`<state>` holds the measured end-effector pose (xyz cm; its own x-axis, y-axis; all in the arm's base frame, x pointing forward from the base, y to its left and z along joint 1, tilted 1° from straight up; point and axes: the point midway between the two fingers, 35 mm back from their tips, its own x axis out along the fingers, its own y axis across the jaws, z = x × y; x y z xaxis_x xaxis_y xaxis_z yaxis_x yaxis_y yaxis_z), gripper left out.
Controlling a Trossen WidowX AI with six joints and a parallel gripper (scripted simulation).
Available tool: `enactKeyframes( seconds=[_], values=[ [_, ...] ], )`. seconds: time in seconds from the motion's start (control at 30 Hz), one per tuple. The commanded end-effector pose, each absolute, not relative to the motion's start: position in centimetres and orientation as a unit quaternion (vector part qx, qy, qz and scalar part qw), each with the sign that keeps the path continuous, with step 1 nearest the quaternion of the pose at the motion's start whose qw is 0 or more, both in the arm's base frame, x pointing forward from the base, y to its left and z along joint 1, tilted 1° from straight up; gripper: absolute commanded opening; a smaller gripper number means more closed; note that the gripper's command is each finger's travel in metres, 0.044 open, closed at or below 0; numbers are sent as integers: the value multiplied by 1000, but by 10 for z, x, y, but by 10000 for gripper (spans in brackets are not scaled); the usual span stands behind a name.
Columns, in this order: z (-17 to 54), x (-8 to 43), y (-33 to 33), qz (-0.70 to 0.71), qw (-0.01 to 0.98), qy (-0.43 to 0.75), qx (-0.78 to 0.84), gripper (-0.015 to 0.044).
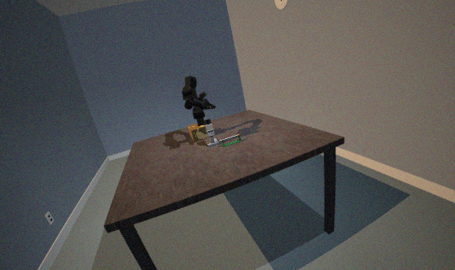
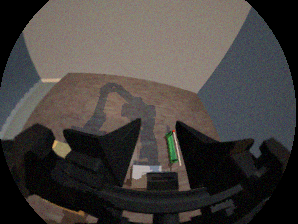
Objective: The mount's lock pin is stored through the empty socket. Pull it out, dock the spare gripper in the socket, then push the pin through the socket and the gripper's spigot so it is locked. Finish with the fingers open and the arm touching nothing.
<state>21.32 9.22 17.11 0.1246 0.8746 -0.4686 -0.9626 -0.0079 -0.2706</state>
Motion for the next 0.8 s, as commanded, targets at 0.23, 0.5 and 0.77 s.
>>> enactKeyframes(
  seconds=[0.23,0.5,0.77],
  values=[
    [155,236,109,676,634,210,-312,180],
    [121,300,123,616,513,407,-438,180],
    [100,360,156,474,427,500,-585,180]
  ],
)
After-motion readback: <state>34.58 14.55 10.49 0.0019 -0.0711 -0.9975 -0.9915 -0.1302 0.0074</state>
